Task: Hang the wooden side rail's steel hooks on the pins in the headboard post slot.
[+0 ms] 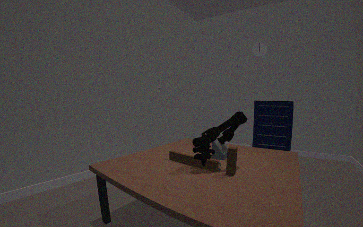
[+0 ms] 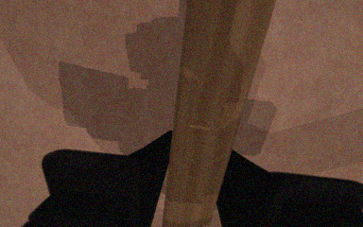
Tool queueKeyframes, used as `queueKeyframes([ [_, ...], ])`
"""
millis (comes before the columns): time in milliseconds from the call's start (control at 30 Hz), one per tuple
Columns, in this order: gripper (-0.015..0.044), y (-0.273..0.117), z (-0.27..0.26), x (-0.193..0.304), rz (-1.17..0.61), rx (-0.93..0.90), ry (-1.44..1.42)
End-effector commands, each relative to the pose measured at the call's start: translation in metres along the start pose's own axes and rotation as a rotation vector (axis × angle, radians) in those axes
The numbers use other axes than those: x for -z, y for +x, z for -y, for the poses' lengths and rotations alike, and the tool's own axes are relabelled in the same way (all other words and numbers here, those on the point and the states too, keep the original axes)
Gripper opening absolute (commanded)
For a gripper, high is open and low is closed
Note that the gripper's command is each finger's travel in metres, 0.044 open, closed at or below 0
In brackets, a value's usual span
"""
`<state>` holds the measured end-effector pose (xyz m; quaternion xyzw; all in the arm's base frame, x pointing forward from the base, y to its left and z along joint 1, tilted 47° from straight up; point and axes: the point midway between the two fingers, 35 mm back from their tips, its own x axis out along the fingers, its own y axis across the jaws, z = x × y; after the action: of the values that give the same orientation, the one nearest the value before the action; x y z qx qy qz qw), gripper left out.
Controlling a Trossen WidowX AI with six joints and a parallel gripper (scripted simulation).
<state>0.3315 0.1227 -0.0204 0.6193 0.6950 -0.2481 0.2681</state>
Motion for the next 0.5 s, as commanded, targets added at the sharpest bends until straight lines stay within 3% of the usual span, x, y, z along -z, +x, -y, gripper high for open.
queueKeyframes([
  [0,0.0000,0.0000,-0.0012,0.0008,-0.003,-0.001,-0.054],
  [467,0.0000,0.0000,0.0026,0.0000,0.000,0.002,-0.050],
])
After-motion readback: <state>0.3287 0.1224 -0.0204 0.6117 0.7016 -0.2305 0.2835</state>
